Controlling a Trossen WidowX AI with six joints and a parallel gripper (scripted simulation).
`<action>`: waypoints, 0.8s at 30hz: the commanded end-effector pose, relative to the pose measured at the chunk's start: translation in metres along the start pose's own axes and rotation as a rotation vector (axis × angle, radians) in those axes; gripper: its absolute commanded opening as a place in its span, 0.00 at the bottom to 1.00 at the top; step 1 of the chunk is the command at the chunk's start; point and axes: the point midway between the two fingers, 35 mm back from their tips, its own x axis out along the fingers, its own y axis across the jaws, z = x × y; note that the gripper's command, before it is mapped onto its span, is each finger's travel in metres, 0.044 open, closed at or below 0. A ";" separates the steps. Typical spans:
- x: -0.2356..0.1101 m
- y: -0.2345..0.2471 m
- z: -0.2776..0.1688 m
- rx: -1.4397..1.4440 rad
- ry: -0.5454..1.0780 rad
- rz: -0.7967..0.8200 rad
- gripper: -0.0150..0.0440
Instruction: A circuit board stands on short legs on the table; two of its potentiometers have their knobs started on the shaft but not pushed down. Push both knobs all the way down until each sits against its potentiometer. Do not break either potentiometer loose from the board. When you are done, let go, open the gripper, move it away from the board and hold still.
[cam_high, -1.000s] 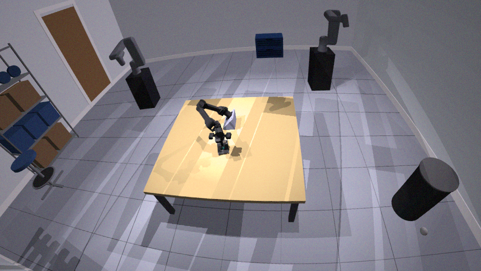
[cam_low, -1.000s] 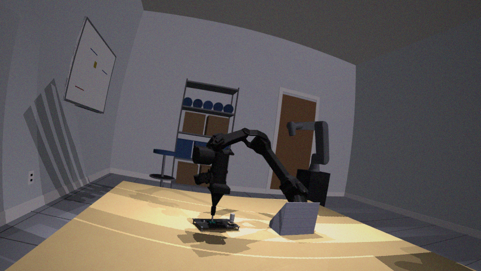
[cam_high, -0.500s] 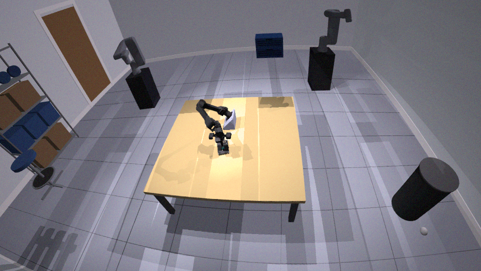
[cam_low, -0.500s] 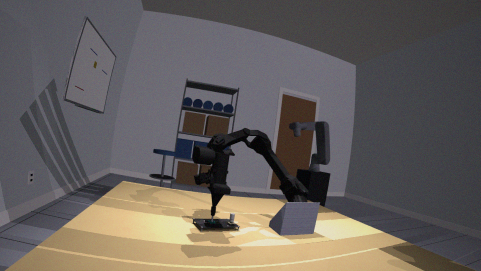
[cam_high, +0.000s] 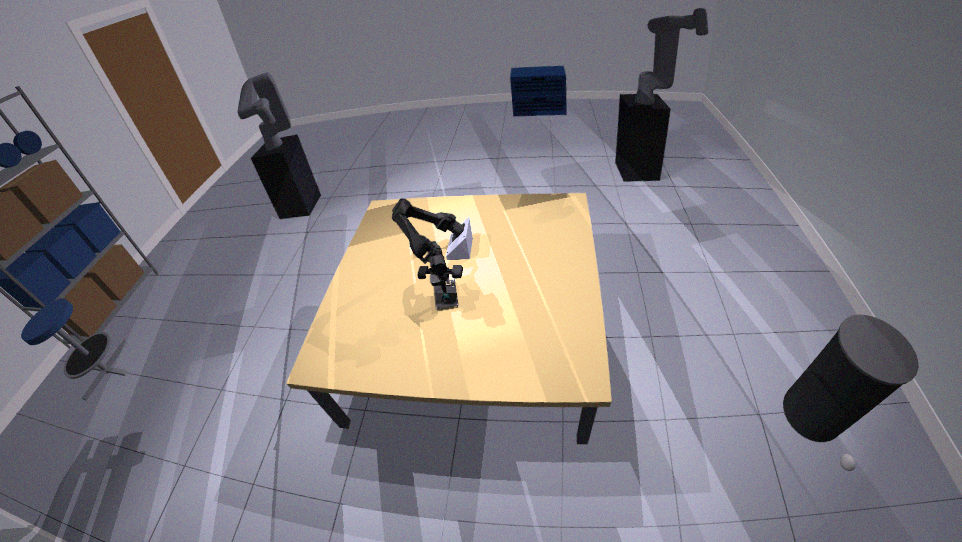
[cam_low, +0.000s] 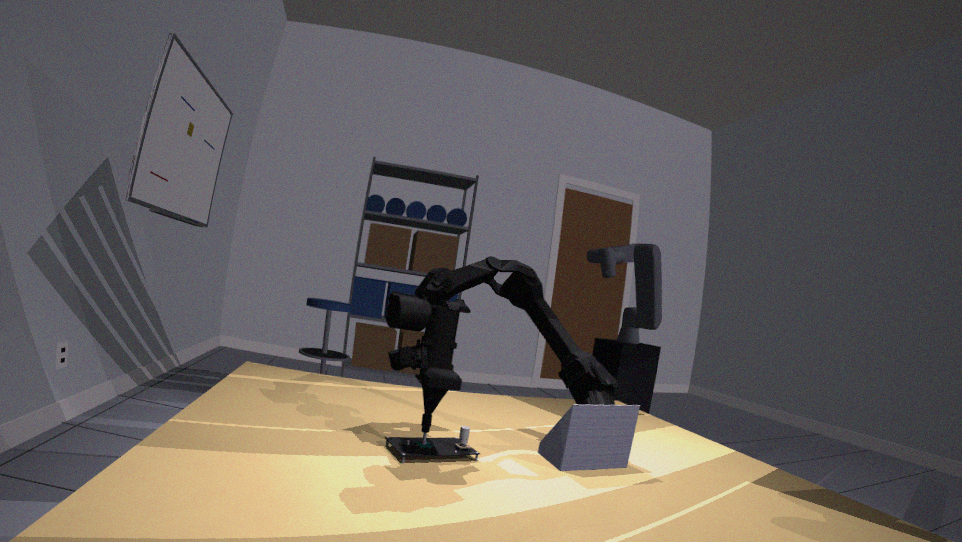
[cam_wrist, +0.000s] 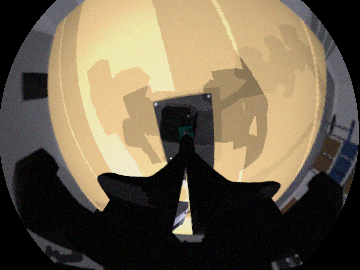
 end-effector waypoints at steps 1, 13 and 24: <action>0.014 -0.003 0.002 0.014 0.019 -0.005 0.25; 0.020 -0.003 0.001 0.014 0.019 -0.005 0.25; 0.025 -0.003 0.001 0.014 0.019 -0.005 0.25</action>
